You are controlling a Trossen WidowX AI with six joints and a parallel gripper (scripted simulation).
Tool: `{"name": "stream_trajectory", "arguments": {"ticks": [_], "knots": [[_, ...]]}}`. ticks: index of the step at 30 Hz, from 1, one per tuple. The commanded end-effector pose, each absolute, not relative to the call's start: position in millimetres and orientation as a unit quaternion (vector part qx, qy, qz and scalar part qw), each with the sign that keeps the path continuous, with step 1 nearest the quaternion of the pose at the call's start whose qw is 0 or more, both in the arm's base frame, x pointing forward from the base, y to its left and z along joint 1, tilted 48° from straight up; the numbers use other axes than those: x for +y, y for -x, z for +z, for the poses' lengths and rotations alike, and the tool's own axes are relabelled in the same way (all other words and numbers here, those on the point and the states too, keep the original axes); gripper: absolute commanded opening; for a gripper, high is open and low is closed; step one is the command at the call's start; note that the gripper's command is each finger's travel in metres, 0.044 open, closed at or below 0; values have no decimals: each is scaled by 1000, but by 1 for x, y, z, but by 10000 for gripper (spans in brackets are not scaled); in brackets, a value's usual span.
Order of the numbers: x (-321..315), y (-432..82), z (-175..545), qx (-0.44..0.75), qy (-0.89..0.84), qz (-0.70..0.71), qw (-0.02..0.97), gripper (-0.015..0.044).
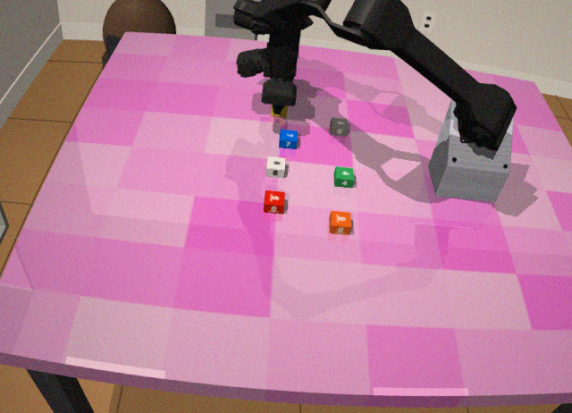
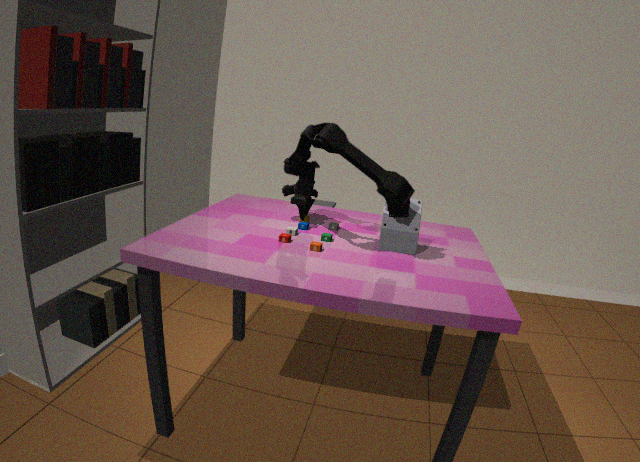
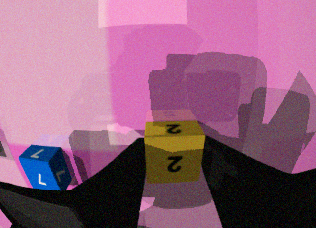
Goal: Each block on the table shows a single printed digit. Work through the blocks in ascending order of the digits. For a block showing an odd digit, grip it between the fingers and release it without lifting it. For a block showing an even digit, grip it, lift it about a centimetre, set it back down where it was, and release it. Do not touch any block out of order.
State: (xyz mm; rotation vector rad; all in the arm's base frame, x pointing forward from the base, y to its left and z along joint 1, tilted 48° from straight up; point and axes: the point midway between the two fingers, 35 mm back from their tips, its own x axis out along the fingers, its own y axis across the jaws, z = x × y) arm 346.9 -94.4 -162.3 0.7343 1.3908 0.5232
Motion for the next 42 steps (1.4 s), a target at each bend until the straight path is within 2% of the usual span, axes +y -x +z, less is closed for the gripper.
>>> {"name": "stream_trajectory", "arguments": {"ticks": [1, 38, 42], "knots": [[-102, -347, -156, 616, -328, 232, 678, 120], [-94, -348, -163, 616, -328, 232, 678, 120], [-94, -348, -163, 616, -328, 232, 678, 225]]}}
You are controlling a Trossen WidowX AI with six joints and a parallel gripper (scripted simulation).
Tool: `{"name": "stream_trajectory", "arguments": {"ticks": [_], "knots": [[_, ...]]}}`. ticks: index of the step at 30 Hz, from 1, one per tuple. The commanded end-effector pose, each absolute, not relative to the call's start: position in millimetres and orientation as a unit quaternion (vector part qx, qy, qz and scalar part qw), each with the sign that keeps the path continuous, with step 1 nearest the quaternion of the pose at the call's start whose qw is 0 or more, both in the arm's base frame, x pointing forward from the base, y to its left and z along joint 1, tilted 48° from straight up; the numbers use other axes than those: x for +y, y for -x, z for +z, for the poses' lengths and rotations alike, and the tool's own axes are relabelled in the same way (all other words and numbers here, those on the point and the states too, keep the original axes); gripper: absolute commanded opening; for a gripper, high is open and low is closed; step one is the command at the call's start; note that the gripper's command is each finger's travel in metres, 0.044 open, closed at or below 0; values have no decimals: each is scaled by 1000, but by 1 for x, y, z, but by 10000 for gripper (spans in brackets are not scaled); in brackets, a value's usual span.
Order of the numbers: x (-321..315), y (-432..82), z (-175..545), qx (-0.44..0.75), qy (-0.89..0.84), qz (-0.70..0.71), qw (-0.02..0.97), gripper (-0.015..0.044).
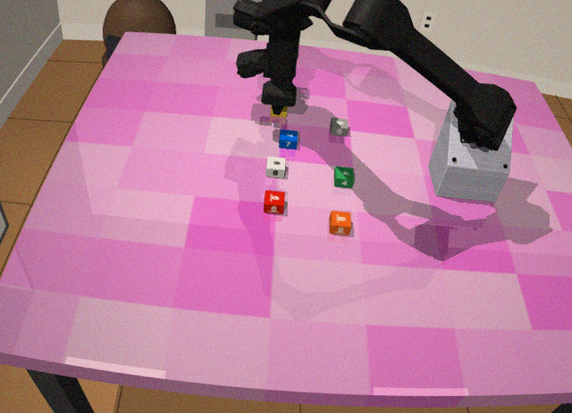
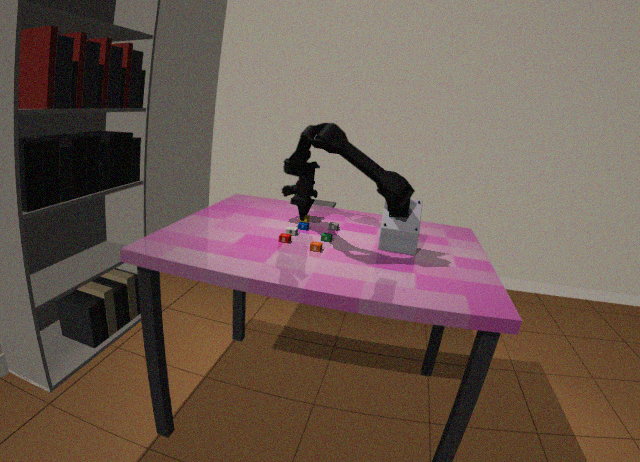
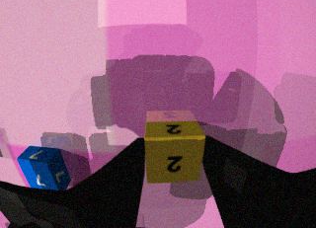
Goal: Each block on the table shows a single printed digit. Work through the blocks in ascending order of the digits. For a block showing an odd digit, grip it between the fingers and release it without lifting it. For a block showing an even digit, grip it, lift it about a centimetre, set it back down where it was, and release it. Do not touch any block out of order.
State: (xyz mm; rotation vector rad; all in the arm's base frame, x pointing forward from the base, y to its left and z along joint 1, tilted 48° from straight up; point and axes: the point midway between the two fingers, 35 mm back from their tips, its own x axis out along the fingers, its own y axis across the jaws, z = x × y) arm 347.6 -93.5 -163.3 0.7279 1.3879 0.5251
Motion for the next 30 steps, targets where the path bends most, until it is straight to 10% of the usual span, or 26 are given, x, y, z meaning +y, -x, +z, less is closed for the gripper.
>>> {"name": "stream_trajectory", "arguments": {"ticks": [1, 7, 20, 30], "knots": [[-94, -348, -163, 616, -328, 232, 678, 251], [-94, -348, -163, 616, -328, 232, 678, 400], [-121, -343, -138, 616, -327, 231, 678, 400], [-180, -332, -83, 617, -326, 230, 678, 138]]}}
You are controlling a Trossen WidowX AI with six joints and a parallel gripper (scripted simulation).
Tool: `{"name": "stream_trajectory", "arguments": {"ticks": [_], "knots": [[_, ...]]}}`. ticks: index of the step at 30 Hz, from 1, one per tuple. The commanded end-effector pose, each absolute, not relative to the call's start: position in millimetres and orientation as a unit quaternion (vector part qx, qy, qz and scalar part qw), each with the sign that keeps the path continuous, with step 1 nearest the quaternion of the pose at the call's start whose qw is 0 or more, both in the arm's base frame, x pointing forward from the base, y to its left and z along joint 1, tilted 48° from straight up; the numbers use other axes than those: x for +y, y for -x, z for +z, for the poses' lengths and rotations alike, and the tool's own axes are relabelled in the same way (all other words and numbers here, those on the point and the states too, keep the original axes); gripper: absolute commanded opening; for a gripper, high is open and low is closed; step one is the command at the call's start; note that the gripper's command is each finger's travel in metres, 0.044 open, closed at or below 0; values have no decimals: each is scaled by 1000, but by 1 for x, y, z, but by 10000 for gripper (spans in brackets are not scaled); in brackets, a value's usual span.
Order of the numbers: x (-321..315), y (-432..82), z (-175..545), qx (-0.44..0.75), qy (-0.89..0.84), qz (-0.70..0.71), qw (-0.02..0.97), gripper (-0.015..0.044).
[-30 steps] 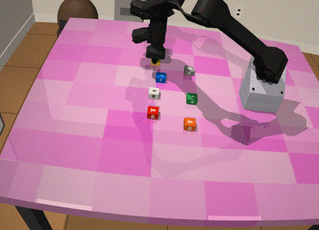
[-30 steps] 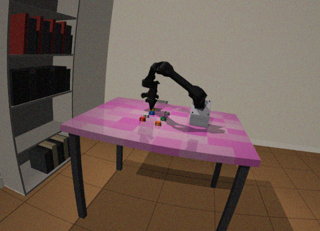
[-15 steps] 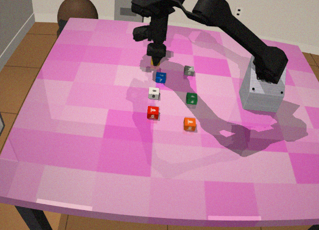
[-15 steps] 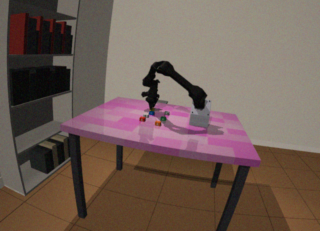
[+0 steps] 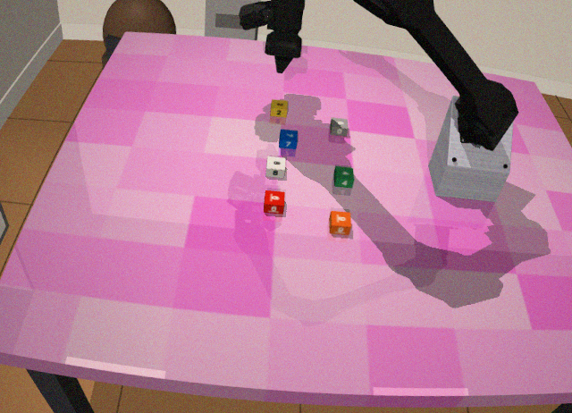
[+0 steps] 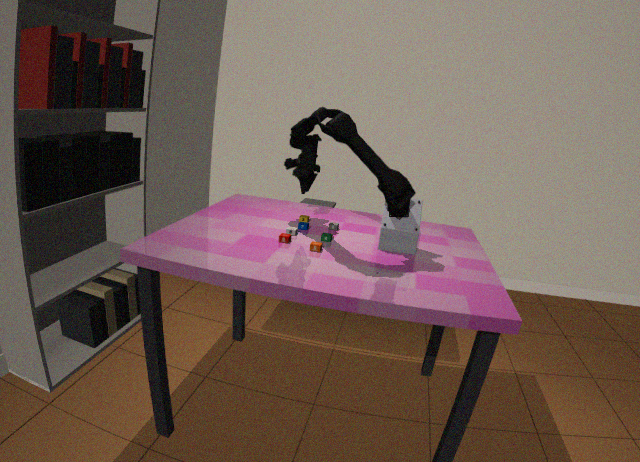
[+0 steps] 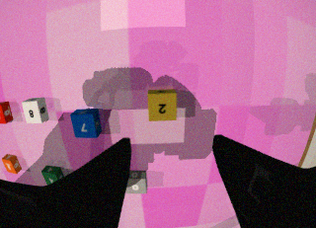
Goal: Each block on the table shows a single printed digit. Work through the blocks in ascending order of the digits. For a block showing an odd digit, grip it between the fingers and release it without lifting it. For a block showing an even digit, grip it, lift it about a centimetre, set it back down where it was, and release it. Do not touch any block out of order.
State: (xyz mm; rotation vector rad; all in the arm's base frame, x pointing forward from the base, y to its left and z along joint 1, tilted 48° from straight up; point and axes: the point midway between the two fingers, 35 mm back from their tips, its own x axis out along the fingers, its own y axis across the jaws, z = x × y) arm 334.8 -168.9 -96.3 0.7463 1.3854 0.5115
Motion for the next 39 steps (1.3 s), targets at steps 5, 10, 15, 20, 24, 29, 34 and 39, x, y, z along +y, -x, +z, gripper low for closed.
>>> {"name": "stream_trajectory", "arguments": {"ticks": [5, 10, 15, 20, 24, 29, 34, 39], "knots": [[-180, -332, -83, 617, -326, 230, 678, 120], [-180, -332, -83, 617, -326, 230, 678, 120], [-170, -330, -67, 617, -326, 229, 678, 120], [-132, -314, -17, 618, -327, 229, 677, 120], [-98, -292, 16, 619, -328, 230, 676, 120], [-54, -257, 45, 619, -330, 231, 674, 120], [-24, -228, 57, 619, -332, 232, 673, 120], [-24, -228, 57, 619, -332, 232, 673, 120]]}}
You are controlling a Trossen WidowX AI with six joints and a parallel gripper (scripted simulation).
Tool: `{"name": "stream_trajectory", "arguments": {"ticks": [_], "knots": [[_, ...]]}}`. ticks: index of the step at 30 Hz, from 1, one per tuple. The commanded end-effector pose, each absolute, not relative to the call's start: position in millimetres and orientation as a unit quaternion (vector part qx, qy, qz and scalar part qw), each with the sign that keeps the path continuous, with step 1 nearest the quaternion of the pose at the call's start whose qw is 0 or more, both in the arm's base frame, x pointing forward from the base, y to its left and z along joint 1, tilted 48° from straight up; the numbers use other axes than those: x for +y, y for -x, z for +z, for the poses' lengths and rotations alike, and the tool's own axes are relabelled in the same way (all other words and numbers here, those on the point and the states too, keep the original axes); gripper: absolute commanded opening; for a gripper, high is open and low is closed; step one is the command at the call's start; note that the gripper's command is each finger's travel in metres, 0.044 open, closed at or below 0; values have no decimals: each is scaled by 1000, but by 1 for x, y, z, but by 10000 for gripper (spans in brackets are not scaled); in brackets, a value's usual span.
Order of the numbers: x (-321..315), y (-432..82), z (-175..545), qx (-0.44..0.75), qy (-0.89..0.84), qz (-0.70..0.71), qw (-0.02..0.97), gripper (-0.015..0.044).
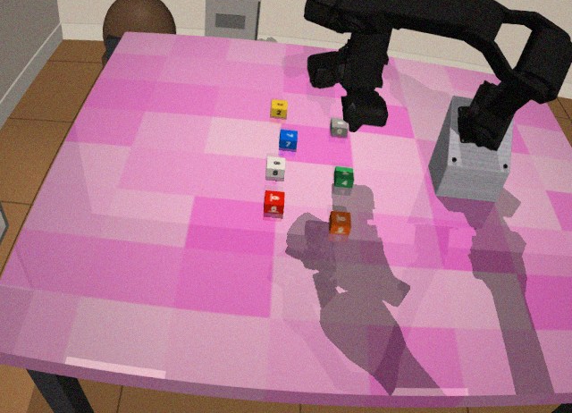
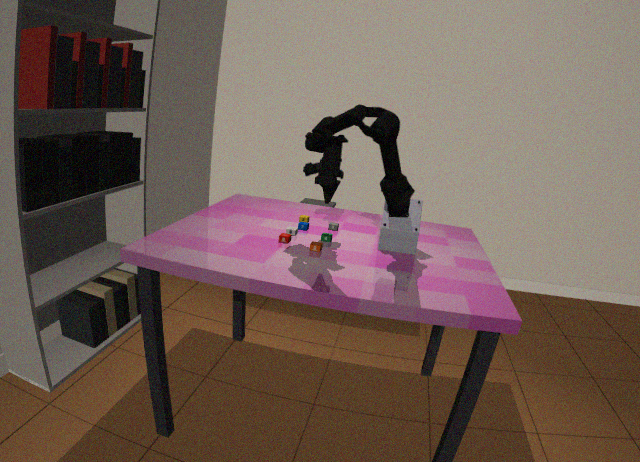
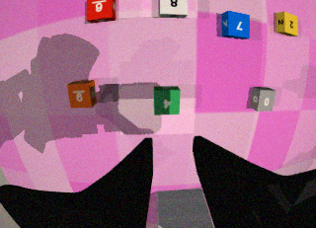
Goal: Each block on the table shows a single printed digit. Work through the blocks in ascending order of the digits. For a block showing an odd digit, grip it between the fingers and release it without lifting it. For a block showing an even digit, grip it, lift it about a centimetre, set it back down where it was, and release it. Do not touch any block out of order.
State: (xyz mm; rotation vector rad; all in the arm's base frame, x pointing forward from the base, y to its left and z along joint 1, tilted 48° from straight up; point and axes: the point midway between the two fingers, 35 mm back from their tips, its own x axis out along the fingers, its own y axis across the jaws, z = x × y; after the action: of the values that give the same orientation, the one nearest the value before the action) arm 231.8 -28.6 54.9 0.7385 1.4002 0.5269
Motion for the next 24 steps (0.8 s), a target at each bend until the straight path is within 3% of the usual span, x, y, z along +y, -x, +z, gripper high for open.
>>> {"name": "stream_trajectory", "arguments": {"ticks": [1, 7, 11, 24], "knots": [[-22, -228, 55, 619, -331, 232, 673, 146], [33, -238, 4, 618, -333, 233, 673, 304], [35, -238, 3, 618, -333, 234, 673, 400], [45, -240, -7, 618, -333, 233, 673, 400]]}}
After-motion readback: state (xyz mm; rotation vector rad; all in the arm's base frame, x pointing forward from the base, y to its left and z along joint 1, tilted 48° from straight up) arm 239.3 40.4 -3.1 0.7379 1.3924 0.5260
